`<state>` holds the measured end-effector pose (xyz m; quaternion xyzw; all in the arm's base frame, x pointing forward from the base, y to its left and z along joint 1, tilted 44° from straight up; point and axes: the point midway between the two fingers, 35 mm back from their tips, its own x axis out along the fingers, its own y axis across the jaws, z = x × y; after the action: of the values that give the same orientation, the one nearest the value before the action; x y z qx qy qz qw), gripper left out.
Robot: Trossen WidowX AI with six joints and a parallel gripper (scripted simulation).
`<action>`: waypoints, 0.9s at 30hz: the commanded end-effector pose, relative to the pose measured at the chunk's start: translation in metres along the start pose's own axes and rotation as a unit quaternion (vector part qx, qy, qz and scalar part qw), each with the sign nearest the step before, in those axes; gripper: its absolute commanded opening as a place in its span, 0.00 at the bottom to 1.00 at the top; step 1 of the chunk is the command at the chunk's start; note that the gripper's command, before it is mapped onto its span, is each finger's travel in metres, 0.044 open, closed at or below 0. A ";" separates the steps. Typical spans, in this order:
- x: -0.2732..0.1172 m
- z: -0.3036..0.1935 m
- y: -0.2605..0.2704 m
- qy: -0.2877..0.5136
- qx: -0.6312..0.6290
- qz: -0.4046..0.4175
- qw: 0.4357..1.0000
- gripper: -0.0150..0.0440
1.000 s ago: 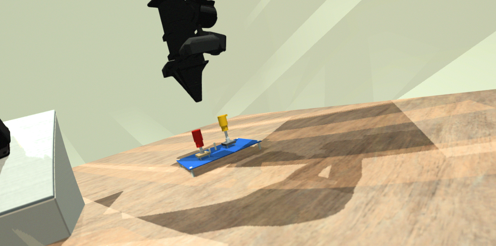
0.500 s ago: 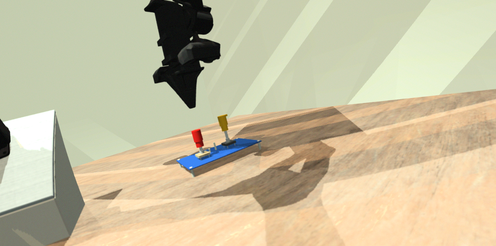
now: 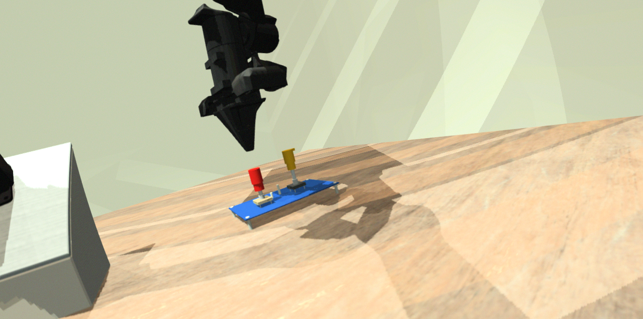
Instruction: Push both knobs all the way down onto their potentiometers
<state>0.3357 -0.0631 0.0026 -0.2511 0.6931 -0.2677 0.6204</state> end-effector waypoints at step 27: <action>0.024 -0.002 0.001 0.003 -0.005 -0.004 1.000 0.25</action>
<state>0.3330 -0.0777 -0.0126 -0.2517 0.6933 -0.2681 0.6197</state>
